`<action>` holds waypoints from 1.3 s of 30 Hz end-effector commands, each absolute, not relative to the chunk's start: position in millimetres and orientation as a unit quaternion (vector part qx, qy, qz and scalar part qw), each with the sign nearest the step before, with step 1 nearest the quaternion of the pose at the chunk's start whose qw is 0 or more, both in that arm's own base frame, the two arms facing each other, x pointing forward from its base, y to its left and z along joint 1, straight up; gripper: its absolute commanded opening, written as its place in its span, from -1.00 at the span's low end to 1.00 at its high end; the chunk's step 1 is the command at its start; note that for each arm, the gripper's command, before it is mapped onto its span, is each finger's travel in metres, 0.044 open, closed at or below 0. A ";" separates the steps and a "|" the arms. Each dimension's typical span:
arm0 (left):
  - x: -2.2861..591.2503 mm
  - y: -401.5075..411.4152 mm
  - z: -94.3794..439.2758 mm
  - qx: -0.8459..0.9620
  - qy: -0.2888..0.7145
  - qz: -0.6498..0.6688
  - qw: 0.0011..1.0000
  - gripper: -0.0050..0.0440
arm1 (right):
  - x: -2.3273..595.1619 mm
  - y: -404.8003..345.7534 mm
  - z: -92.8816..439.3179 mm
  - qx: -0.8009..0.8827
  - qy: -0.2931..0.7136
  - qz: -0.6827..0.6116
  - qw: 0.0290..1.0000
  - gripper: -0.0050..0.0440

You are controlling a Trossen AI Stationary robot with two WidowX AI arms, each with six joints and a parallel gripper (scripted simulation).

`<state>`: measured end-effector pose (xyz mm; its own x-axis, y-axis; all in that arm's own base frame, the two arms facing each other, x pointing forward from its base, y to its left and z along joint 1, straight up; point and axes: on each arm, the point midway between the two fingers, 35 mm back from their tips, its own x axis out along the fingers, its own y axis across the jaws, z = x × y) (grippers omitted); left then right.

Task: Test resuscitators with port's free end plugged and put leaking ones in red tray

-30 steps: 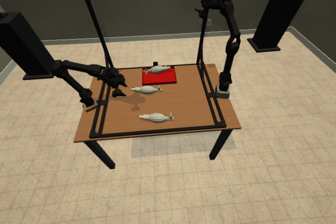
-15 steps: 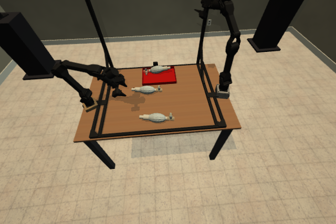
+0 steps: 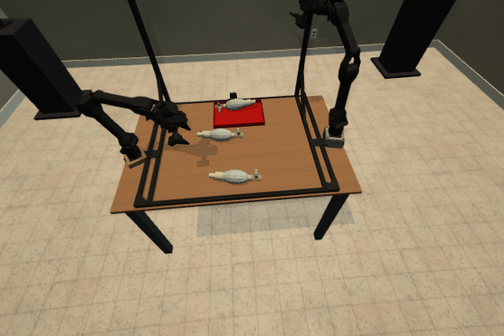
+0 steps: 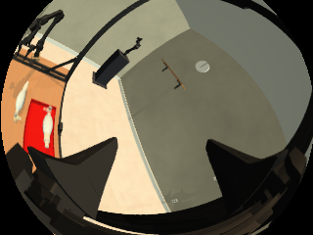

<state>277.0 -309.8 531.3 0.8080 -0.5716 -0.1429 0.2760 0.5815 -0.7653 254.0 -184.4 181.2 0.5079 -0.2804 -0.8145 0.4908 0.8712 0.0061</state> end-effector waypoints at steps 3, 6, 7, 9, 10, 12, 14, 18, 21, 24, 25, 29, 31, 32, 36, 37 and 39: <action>349.1 -299.1 464.7 -0.304 0.217 -0.136 0.918 0.87 | 254.3 -183.9 181.9 0.119 0.442 -0.223 0.861 1.00; 374.3 -303.2 440.3 -0.304 0.217 -0.136 0.918 0.87 | 254.3 -183.9 181.9 0.119 0.442 -0.223 0.861 1.00; 374.3 -303.2 440.3 -0.304 0.217 -0.136 0.918 0.87 | 254.3 -183.9 181.9 0.119 0.442 -0.223 0.861 1.00; 374.3 -303.2 440.3 -0.304 0.217 -0.136 0.918 0.87 | 254.3 -183.9 181.9 0.119 0.442 -0.223 0.861 1.00; 379.2 -297.7 431.8 -0.294 0.226 -0.122 0.921 0.87 | 254.4 -183.9 181.6 0.118 0.442 -0.223 0.861 1.00; 396.9 -290.7 415.1 -0.276 0.232 -0.108 0.927 0.87 | 254.4 -183.9 181.6 0.118 0.442 -0.223 0.861 1.00; 414.0 -282.4 398.1 -0.258 0.238 -0.094 0.932 0.87 | 254.4 -183.9 181.6 0.118 0.442 -0.223 0.861 1.00; 446.4 -261.8 363.0 -0.223 0.253 -0.067 0.939 0.87 | 254.4 -183.9 181.6 0.118 0.442 -0.223 0.861 1.00; 461.4 -249.7 345.0 -0.207 0.262 -0.054 0.941 0.87 | 254.4 -183.9 181.6 0.118 0.442 -0.223 0.861 1.00; 461.4 -249.7 345.0 -0.207 0.262 -0.054 0.941 0.87 | 254.4 -183.9 181.6 0.118 0.442 -0.223 0.861 1.00; 461.4 -249.7 345.0 -0.207 0.262 -0.054 0.941 0.87 | 254.4 -183.9 181.6 0.118 0.442 -0.223 0.861 1.00; 480.7 -227.8 317.3 -0.185 0.278 -0.029 0.942 0.87 | 254.3 -183.8 181.3 0.118 0.443 -0.223 0.860 1.00; 492.9 -213.6 299.4 -0.170 0.287 -0.017 0.943 0.87 | 254.3 -183.8 181.3 0.118 0.443 -0.223 0.860 1.00; 498.6 -206.2 290.5 -0.163 0.292 -0.012 0.942 0.87 | 254.3 -183.8 181.3 0.118 0.443 -0.223 0.860 1.00; 518.7 -174.4 254.3 -0.136 0.313 0.009 0.940 0.87 | 254.3 -183.8 181.3 0.118 0.443 -0.223 0.860 1.00; 522.9 -165.9 245.2 -0.130 0.318 0.014 0.939 0.87 | 254.3 -183.8 181.3 0.118 0.443 -0.223 0.860 1.00; 522.9 -165.9 245.2 -0.130 0.318 0.014 0.939 0.87 | 254.3 -183.8 181.3 0.118 0.443 -0.223 0.860 1.00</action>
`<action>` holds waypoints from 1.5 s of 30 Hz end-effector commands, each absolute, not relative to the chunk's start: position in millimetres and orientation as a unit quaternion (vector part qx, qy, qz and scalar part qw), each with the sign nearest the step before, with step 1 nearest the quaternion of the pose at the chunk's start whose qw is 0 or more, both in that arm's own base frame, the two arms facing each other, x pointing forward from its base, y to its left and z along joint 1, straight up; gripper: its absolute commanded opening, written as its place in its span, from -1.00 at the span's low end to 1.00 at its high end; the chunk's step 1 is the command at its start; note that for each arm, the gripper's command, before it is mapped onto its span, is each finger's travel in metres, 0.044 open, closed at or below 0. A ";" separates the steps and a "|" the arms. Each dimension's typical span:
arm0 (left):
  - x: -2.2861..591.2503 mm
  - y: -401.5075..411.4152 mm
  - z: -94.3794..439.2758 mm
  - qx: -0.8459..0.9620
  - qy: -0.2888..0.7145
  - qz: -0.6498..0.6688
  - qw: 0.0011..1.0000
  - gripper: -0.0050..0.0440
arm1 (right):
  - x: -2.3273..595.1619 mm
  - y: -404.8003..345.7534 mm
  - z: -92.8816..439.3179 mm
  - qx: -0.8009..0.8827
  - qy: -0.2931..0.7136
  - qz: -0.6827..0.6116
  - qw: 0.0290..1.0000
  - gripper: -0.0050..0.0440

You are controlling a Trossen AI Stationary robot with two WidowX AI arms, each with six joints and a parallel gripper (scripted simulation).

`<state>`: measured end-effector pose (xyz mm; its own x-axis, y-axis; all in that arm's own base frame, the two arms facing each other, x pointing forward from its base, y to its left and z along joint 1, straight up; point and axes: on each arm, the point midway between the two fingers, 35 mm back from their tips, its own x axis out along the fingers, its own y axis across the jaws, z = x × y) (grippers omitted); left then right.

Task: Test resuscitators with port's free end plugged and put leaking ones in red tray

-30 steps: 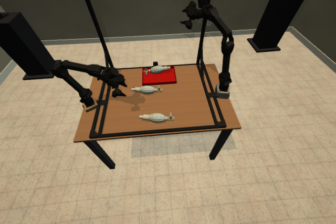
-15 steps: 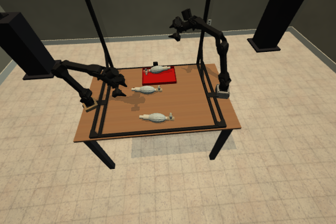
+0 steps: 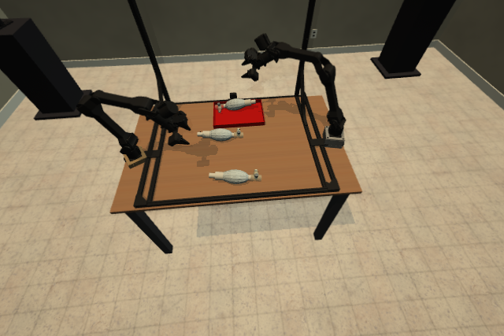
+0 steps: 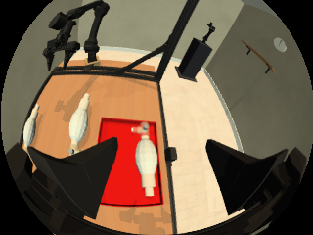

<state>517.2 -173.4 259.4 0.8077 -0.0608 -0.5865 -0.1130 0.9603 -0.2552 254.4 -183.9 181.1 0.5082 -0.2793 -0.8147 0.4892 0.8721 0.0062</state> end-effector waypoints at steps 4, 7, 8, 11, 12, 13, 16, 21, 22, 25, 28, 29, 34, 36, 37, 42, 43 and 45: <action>522.9 -165.9 245.2 -0.130 0.318 0.014 0.939 0.87 | 254.3 -183.8 181.3 0.118 0.443 -0.223 0.860 1.00; 533.4 -136.8 218.2 -0.114 0.336 0.036 0.934 0.87 | 254.0 -183.9 180.9 0.118 0.443 -0.223 0.860 1.00; 536.4 -128.2 209.2 -0.108 0.342 0.040 0.933 0.87 | 254.0 -183.9 180.9 0.118 0.443 -0.223 0.860 1.00; 543.7 -101.5 182.0 -0.092 0.360 0.051 0.927 0.87 | 254.0 -183.9 180.9 0.118 0.443 -0.223 0.860 1.00; 545.5 -92.5 172.9 -0.087 0.366 0.055 0.925 0.87 | 254.0 -183.9 180.9 0.118 0.443 -0.223 0.860 1.00; 547.0 -83.4 163.8 -0.082 0.372 0.058 0.923 0.87 | 254.0 -183.9 180.9 0.118 0.443 -0.223 0.860 1.00; 549.0 -65.0 145.8 -0.073 0.384 0.065 0.918 0.87 | 254.0 -183.9 180.9 0.118 0.443 -0.223 0.860 1.00; 549.0 -65.0 145.8 -0.073 0.384 0.065 0.918 0.87 | 254.0 -183.9 180.9 0.118 0.443 -0.223 0.860 1.00; 548.4 -50.7 140.6 -0.072 0.389 0.076 0.915 0.87 | 254.1 -183.9 181.3 0.118 0.442 -0.224 0.860 1.00; 548.4 -27.9 116.2 -0.061 0.405 0.081 0.909 0.87 | 254.1 -183.9 181.3 0.118 0.442 -0.224 0.860 1.00; 546.1 -5.1 92.0 -0.051 0.422 0.085 0.901 0.87 | 254.1 -183.9 181.3 0.118 0.442 -0.224 0.860 1.00; 544.9 2.4 84.0 -0.048 0.428 0.086 0.899 0.87 | 254.1 -183.9 181.3 0.118 0.442 -0.224 0.860 1.00; 539.7 24.8 60.2 -0.040 0.444 0.089 0.891 0.87 | 254.1 -183.9 181.3 0.118 0.442 -0.224 0.860 1.00; 539.7 24.8 60.2 -0.040 0.444 0.089 0.891 0.87 | 254.1 -183.9 181.3 0.118 0.442 -0.224 0.860 1.00; 539.7 24.8 60.2 -0.040 0.444 0.089 0.891 0.87 | 254.1 -183.9 181.3 0.118 0.442 -0.224 0.860 1.00; 538.7 30.1 62.1 -0.044 0.445 0.098 0.889 0.87 | 300.2 -188.4 177.6 0.120 0.446 -0.226 0.857 1.00; 538.7 30.1 62.1 -0.044 0.445 0.098 0.889 0.87 | 312.2 -188.0 175.7 0.121 0.447 -0.226 0.857 1.00; 538.7 30.1 62.1 -0.044 0.445 0.098 0.889 0.87 | 336.5 -185.7 170.7 0.122 0.448 -0.228 0.856 1.00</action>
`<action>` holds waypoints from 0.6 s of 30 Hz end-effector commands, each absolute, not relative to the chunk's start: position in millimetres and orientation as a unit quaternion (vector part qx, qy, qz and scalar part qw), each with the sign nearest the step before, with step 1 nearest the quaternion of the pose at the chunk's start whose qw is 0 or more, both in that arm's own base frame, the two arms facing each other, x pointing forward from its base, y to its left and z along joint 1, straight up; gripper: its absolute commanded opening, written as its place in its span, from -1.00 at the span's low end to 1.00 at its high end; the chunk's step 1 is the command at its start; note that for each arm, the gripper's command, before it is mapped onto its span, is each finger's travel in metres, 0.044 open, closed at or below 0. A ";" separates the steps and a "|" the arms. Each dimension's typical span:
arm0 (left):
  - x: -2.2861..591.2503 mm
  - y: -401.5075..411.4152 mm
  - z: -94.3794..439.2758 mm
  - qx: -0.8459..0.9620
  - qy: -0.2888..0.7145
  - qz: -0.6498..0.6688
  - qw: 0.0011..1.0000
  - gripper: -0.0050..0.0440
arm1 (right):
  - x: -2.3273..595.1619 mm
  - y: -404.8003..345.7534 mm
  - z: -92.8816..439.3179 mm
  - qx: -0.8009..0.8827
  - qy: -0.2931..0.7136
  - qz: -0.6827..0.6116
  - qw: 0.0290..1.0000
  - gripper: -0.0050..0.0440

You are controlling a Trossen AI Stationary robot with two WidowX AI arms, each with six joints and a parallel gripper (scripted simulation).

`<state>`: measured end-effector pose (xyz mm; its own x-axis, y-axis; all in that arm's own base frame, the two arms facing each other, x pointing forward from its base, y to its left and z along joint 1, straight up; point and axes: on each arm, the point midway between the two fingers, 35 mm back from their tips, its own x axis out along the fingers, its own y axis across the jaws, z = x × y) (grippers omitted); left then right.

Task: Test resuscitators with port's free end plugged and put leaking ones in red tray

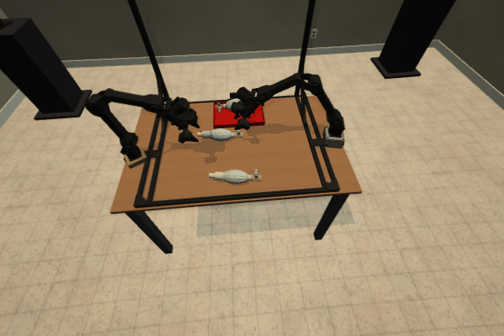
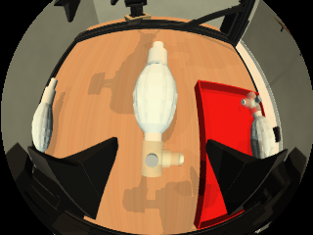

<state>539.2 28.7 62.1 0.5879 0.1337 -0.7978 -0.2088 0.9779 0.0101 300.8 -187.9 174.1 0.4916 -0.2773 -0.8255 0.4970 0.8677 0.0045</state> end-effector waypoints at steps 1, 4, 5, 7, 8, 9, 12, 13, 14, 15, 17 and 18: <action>538.7 30.1 62.1 -0.044 0.445 0.098 0.889 0.87 | 348.8 -183.8 167.6 0.122 0.449 -0.228 0.855 1.00; 538.7 30.1 62.1 -0.044 0.445 0.098 0.889 0.87 | 385.9 -174.8 156.0 0.122 0.449 -0.230 0.855 1.00; 538.7 30.1 62.1 -0.044 0.445 0.098 0.889 0.87 | 385.9 -174.8 156.0 0.122 0.449 -0.230 0.855 1.00; 538.7 30.1 62.1 -0.044 0.445 0.098 0.889 0.87 | 385.9 -174.8 156.0 0.122 0.449 -0.230 0.855 1.00; 538.7 30.1 62.1 -0.044 0.445 0.098 0.889 0.87 | 385.9 -174.8 156.0 0.122 0.449 -0.230 0.855 1.00; 538.7 30.1 62.1 -0.044 0.445 0.098 0.889 0.87 | 385.9 -174.8 156.0 0.122 0.449 -0.230 0.855 1.00; 539.3 29.7 62.6 -0.043 0.443 0.097 0.890 0.87 | 393.3 -169.1 146.3 0.122 0.458 -0.227 0.851 1.00; 539.3 29.7 62.6 -0.043 0.443 0.097 0.890 0.87 | 400.5 -166.9 144.3 0.122 0.456 -0.228 0.852 1.00; 539.3 29.7 62.6 -0.043 0.443 0.097 0.890 0.87 | 407.7 -164.5 142.1 0.122 0.455 -0.229 0.852 1.00; 539.3 29.7 62.6 -0.043 0.443 0.097 0.890 0.87 | 414.9 -161.9 139.8 0.122 0.454 -0.230 0.852 1.00; 539.3 29.7 62.6 -0.043 0.443 0.097 0.890 0.87 | 429.3 -156.2 135.0 0.122 0.451 -0.232 0.853 1.00; 539.3 29.7 62.6 -0.043 0.443 0.097 0.890 0.87 | 436.3 -153.0 132.3 0.122 0.450 -0.233 0.854 1.00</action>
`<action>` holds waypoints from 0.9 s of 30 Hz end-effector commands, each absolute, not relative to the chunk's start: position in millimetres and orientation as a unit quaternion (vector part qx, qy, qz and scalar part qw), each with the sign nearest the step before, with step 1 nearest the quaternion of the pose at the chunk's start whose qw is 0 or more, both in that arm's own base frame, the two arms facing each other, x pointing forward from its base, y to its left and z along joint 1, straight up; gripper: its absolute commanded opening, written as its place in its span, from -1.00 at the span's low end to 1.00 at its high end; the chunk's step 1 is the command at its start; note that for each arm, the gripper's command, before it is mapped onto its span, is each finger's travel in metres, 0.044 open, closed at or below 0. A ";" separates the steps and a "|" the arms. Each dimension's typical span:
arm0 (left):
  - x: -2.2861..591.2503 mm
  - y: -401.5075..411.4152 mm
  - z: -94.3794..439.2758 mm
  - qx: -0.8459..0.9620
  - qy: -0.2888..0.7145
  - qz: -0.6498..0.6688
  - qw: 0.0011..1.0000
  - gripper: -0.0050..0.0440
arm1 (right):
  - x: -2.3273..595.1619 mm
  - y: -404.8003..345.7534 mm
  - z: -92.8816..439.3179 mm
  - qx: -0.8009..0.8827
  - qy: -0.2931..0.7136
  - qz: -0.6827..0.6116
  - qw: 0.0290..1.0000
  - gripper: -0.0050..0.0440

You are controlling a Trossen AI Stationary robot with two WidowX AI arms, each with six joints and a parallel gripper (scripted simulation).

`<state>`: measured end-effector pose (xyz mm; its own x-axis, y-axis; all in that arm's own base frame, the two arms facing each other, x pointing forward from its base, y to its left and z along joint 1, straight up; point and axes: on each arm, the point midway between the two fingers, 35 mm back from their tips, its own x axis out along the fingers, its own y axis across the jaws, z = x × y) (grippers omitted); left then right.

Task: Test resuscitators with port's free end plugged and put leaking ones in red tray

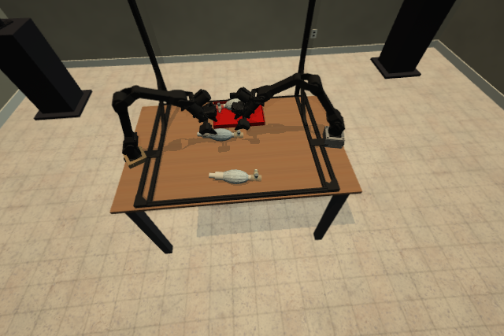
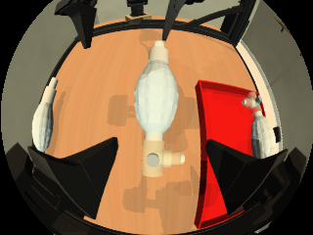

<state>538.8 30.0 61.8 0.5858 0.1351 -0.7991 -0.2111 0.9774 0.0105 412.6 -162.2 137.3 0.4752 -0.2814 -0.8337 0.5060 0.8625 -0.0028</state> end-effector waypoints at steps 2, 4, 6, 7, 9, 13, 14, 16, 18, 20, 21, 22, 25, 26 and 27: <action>539.3 29.7 62.6 -0.043 0.443 0.097 0.890 0.87 | 450.4 -146.2 126.8 0.122 0.446 -0.234 0.855 1.00; 539.3 29.7 62.6 -0.043 0.443 0.097 0.890 0.87 | 457.3 -142.5 123.8 0.122 0.445 -0.235 0.855 1.00; 539.3 29.7 62.6 -0.043 0.443 0.097 0.890 0.87 | 457.3 -142.5 123.8 0.122 0.445 -0.235 0.855 1.00; 539.3 29.7 62.6 -0.043 0.443 0.097 0.890 0.87 | 457.3 -142.5 123.8 0.122 0.445 -0.235 0.855 1.00; 539.3 29.7 62.6 -0.043 0.443 0.097 0.890 0.87 | 457.3 -142.5 123.8 0.122 0.445 -0.235 0.855 1.00; 539.7 24.0 60.3 -0.043 0.444 0.098 0.890 0.87 | 457.7 -141.9 123.0 0.123 0.445 -0.235 0.855 1.00; 539.7 24.0 60.3 -0.043 0.444 0.098 0.890 0.87 | 457.7 -141.9 123.0 0.123 0.445 -0.235 0.855 1.00; 539.7 24.0 60.3 -0.043 0.444 0.098 0.890 0.87 | 457.7 -141.9 123.0 0.123 0.445 -0.235 0.855 1.00; 539.7 24.0 60.3 -0.043 0.444 0.098 0.890 0.87 | 457.7 -141.9 123.0 0.123 0.445 -0.235 0.855 1.00; 539.7 24.0 60.3 -0.043 0.444 0.098 0.890 0.87 | 457.7 -141.9 123.0 0.123 0.445 -0.235 0.855 1.00; 539.7 24.0 60.3 -0.043 0.444 0.098 0.890 0.87 | 457.7 -141.9 123.0 0.123 0.445 -0.235 0.855 1.00; 539.7 24.0 60.3 -0.043 0.444 0.098 0.890 0.87 | 457.7 -141.9 123.0 0.123 0.445 -0.235 0.855 1.00; 539.7 24.0 60.3 -0.043 0.444 0.098 0.890 0.87 | 457.7 -141.9 123.0 0.123 0.445 -0.235 0.855 1.00; 539.7 24.0 60.3 -0.043 0.444 0.098 0.890 0.87 | 457.7 -141.9 123.0 0.123 0.445 -0.235 0.855 1.00; 540.6 24.2 9.9 -0.043 0.445 0.096 0.889 0.87 | 457.1 -142.0 63.2 0.122 0.449 -0.234 0.854 1.00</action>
